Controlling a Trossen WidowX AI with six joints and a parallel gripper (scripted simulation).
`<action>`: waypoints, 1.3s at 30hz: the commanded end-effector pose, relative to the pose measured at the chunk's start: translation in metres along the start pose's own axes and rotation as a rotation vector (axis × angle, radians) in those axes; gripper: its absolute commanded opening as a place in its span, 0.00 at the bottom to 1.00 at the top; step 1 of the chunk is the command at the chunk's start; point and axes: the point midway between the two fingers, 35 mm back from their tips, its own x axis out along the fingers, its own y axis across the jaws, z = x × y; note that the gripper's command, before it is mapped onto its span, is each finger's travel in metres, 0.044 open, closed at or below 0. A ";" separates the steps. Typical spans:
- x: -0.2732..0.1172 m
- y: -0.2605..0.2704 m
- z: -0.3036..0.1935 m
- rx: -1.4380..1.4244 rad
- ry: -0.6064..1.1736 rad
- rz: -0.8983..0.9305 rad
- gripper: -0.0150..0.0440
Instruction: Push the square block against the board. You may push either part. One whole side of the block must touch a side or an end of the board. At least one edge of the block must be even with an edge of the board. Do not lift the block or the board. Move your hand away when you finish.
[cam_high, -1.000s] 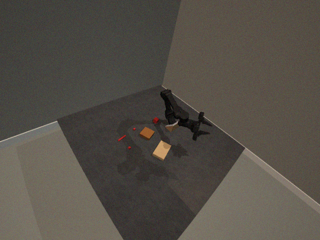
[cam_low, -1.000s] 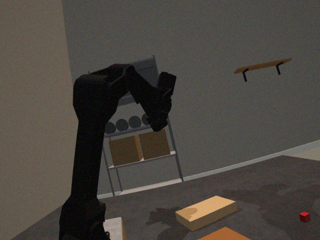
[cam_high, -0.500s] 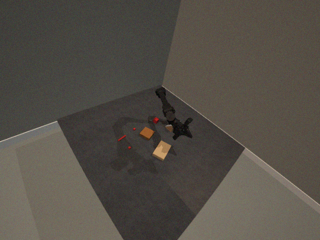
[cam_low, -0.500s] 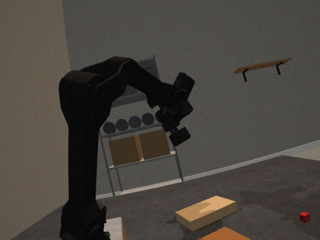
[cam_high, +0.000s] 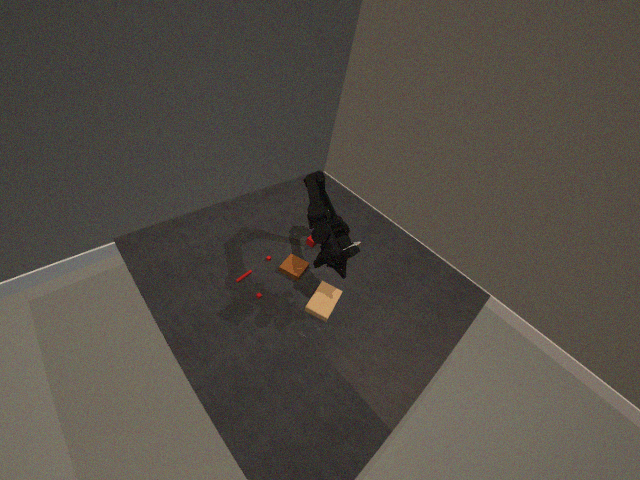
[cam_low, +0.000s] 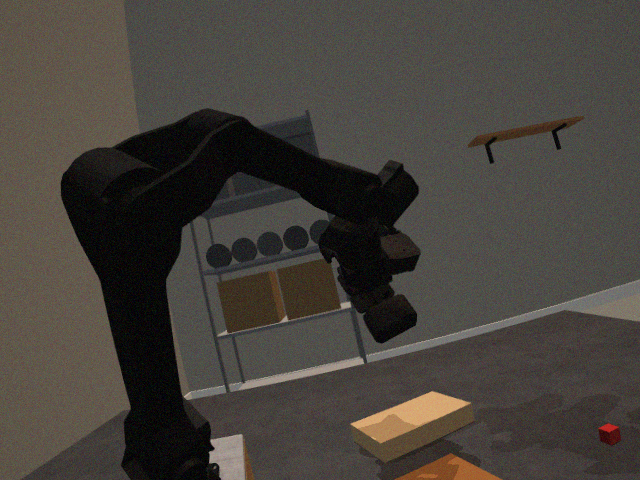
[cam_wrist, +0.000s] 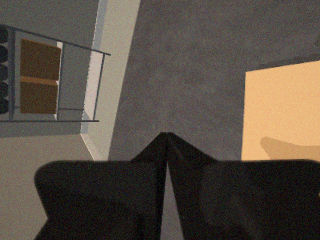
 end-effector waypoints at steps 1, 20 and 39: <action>-0.014 -0.045 -0.014 0.006 0.022 -0.157 0.25; -0.105 -0.198 -0.096 -0.061 0.239 -0.759 0.25; -0.100 -0.266 -0.131 -0.102 0.317 -0.887 0.25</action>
